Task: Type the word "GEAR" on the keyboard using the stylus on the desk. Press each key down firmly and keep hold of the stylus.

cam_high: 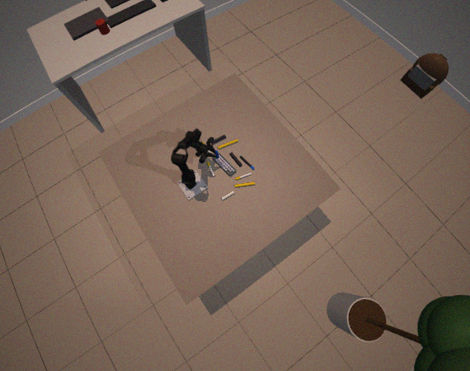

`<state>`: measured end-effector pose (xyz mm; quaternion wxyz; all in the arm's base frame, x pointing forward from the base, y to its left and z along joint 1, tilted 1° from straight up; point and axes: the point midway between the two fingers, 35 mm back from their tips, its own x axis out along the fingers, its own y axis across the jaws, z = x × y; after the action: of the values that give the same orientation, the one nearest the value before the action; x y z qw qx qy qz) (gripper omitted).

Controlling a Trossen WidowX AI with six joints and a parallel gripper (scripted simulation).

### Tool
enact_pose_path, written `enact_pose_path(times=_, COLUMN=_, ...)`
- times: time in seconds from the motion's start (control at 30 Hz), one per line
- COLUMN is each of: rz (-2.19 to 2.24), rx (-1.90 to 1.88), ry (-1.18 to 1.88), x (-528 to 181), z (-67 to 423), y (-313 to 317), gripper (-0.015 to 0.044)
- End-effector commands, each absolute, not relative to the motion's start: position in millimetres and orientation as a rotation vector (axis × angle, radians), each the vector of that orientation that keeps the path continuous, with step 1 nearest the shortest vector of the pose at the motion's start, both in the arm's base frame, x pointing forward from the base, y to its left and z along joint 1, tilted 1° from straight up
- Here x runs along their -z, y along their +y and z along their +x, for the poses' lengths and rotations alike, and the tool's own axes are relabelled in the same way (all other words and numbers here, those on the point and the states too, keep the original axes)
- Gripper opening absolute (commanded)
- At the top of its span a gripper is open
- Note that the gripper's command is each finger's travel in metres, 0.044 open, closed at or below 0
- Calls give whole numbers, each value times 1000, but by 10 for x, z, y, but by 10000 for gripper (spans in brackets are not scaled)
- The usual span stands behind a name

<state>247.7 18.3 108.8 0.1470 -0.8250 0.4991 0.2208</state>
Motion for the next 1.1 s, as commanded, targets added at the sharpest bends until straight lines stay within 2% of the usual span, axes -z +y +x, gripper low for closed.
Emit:
enact_pose_path(times=0.0, rz=-2384, rx=-638, ry=1441, x=-973, z=2459, y=163, gripper=0)
enact_pose_path(times=0.33, rz=-2384, rx=-638, ry=1441, x=-935, z=2457, y=162, gripper=0)
enact_pose_path(times=0.43, rz=-2385, rx=-638, ry=1441, x=-916, z=2467, y=153, gripper=79)
enact_pose_path(times=1.07, rz=-2385, rx=-638, ry=1441, x=-833, z=2468, y=153, gripper=81)
